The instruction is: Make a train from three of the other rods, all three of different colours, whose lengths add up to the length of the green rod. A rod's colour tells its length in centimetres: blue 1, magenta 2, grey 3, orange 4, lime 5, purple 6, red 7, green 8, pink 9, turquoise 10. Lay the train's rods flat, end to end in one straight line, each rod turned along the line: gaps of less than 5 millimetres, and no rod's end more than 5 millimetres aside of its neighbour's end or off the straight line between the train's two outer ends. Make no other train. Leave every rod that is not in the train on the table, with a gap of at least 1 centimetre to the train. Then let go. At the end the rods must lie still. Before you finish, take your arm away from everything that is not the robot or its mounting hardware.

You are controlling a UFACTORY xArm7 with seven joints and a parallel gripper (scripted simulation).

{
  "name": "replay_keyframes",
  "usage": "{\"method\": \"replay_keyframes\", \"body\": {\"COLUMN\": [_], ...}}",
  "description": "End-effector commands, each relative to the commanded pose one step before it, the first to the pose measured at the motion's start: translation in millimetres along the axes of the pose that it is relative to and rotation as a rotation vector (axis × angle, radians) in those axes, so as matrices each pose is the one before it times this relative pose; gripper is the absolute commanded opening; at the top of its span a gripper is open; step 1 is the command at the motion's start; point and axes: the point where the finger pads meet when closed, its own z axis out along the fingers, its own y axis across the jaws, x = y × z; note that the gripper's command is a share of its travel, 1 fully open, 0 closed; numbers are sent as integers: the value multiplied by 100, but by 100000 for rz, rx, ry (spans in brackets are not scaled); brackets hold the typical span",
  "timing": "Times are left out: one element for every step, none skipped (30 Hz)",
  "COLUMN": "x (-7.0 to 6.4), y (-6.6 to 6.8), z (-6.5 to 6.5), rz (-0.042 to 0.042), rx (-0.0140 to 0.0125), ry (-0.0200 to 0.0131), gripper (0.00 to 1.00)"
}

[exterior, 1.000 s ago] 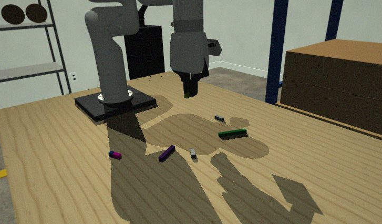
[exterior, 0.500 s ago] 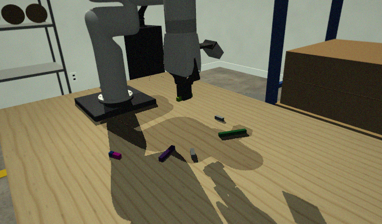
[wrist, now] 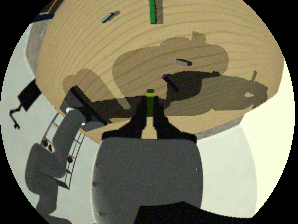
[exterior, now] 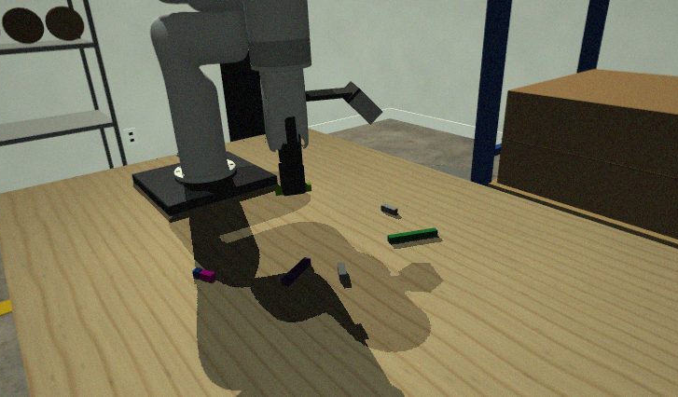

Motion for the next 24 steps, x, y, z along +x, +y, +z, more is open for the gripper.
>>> {"method": "replay_keyframes", "body": {"x": [-2120,-358,-449,-466,-447,-428,-419,-413,-408,-400,-393,-384,-376,0,0,-532,-316,-148,-42,-5,0,0,0,0], "y": [1702,299,385,417,417,417,424,435,447,457,467,476,485,0,0,711,453,222,64,7,0,0,0,0], "z": [-129,-1,-1,-1,0,1,1,2,2,3,4,4,5,0,0,8,6,3,1,0,0,0,0,0], "rz": [16750,2816,3555,3744,3646,3547,3521,3534,3547,3548,3547,3543,3543,0,0,5104,3161,1522,437,50,0,0,0,0], "rx": [-430,-16,-22,-26,-28,-30,-32,-35,-38,-41,-44,-48,-51,0,0,-80,-53,-27,-8,-1,0,0,0,0], "ry": [-631,-14,-21,-26,-29,-31,-34,-37,-40,-43,-46,-49,-51,0,0,-78,-51,-25,-7,-1,0,0,0,0], "gripper": [4,4,4,4,4,4,4,4,4,4,4,4,4,4,4,4,4,4,4,4,4,4,4,4]}}
